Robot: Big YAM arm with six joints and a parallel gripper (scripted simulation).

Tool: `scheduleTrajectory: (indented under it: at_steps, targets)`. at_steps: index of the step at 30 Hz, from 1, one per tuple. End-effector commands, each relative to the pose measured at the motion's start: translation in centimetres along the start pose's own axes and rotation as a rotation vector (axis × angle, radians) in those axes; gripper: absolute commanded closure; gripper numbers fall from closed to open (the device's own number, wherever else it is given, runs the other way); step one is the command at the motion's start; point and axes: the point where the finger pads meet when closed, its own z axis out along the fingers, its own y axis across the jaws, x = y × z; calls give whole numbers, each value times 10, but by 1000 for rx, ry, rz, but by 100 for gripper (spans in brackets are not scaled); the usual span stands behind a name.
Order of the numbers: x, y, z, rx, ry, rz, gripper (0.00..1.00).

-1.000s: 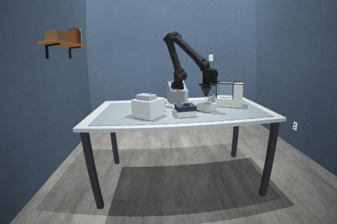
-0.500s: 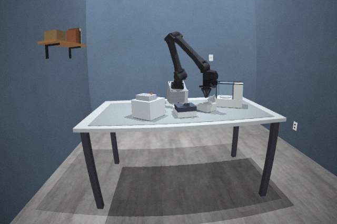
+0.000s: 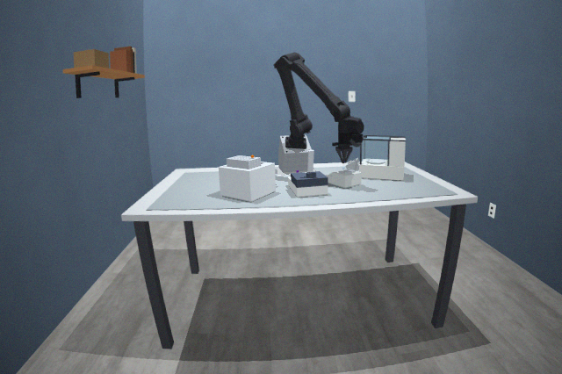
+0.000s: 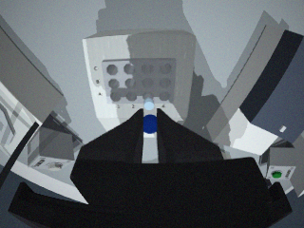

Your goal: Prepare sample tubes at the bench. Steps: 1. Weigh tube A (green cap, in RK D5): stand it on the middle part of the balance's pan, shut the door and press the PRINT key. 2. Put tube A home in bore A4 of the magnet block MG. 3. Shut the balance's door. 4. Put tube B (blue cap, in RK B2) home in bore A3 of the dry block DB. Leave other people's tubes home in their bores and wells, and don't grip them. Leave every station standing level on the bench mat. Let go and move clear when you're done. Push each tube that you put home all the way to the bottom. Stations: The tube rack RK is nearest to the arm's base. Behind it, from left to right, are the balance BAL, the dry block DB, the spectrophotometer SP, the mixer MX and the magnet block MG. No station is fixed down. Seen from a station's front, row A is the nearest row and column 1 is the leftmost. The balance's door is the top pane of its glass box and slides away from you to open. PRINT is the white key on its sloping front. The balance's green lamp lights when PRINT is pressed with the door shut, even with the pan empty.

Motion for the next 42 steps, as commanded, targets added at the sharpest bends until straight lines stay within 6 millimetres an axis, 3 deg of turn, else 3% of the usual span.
scheduleTrajectory:
  at_steps: [1,27,28,31,32,33,42]
  targets:
    - [-11,1,-6,-6,-27,3,91]
    - [-10,1,-6,-6,-27,3,91]
    - [-4,5,-7,-13,-35,-10,91]
    - [-10,1,-6,-6,-27,3,91]
    - [-2,5,-7,-12,-28,-11,91]
    - [-10,2,-6,-6,-27,3,91]
    - [-10,2,-6,-6,-27,3,91]
